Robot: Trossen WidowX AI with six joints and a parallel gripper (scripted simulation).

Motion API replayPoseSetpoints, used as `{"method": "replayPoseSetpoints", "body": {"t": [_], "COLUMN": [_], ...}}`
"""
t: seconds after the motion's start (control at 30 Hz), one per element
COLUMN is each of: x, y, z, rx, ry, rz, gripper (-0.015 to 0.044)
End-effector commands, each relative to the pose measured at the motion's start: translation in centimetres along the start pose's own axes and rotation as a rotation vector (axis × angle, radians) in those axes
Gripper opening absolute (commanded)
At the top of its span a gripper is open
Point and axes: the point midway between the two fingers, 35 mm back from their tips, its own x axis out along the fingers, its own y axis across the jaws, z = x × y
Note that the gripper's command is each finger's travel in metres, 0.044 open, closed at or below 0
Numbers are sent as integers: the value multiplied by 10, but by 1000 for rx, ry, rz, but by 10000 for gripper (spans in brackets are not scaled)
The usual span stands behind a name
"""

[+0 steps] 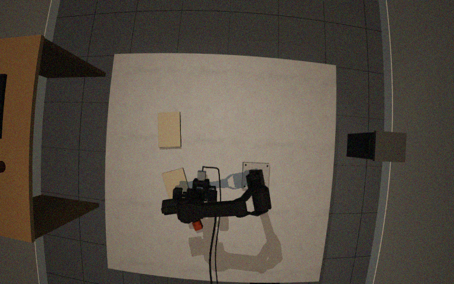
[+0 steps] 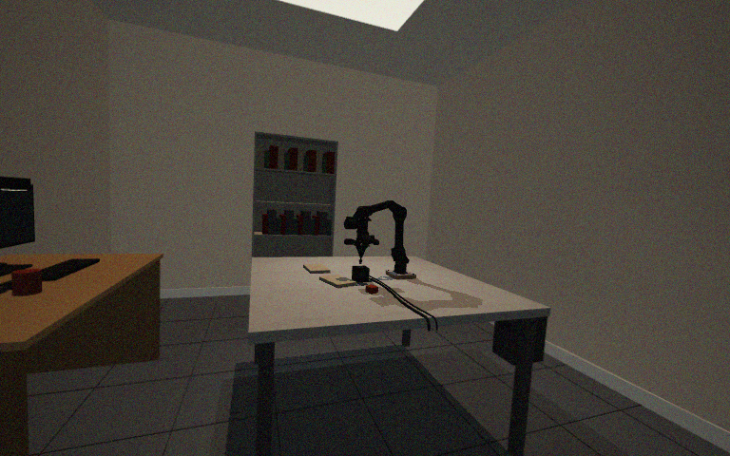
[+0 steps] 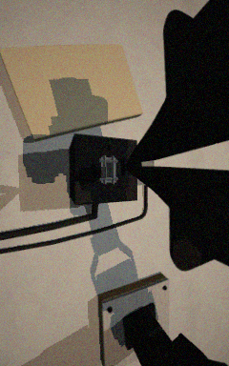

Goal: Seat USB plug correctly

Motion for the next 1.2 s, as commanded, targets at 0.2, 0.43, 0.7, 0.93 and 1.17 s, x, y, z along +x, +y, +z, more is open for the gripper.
{"method": "replayPoseSetpoints", "body": {"t": [0.2,0.43,0.7,0.93,1.17], "x": [1,2,3,4,5], "y": [0,0,0,0,0], "z": [1,2,2,3,3], "rx": [8,10,12,14,16], "ry": [-9,-12,-16,-19,-23], "rz": [-2,-2,-2,-2,-2], "gripper": [0,0,0,0,0]}}
